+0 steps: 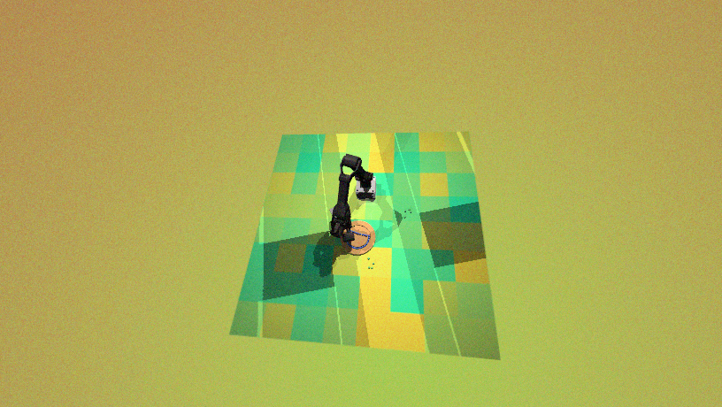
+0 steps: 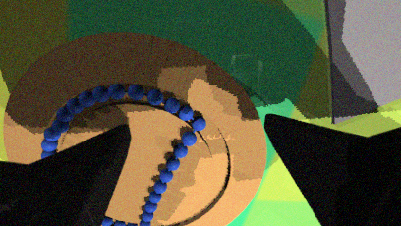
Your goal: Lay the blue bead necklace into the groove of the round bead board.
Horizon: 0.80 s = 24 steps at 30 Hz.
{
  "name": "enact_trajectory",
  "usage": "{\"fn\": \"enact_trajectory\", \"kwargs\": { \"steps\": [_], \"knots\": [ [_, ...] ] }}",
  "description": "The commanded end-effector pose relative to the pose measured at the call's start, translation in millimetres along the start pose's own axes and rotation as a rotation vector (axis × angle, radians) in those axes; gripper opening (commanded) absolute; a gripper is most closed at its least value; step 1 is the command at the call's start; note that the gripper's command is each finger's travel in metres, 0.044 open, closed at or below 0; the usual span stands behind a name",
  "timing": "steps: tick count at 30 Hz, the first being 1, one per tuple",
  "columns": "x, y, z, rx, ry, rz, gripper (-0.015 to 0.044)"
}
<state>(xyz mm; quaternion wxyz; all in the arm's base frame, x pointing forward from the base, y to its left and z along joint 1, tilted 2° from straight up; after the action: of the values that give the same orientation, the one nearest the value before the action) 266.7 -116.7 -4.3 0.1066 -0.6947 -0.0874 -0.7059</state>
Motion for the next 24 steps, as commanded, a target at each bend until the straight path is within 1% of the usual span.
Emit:
{"fn": "enact_trajectory", "kwargs": {
  "steps": [1, 16, 18, 24],
  "knots": [
    [3.4, 0.1, 0.3, 0.004, 0.000, -0.004, 0.0440],
    [3.4, 0.1, 0.3, 0.004, 0.000, -0.004, 0.0440],
    [4.2, -0.1, 0.5, 0.068, 0.000, -0.004, 0.0387],
    [11.4, -2.0, 2.7, 0.643, -0.001, -0.004, 0.0230]
  ]
}}
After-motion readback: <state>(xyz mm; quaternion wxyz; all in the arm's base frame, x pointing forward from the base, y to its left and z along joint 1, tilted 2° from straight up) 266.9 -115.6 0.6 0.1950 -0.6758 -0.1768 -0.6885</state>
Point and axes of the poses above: the point midway between the two fingers, 35 mm back from their tips, its own x axis back along the fingers, its own z axis across the jaws, y = z × x, the point moved 3 cm from there along x, back along the fingers, and after that the axes turned 9 degrees about x, right-handed, at the moved point
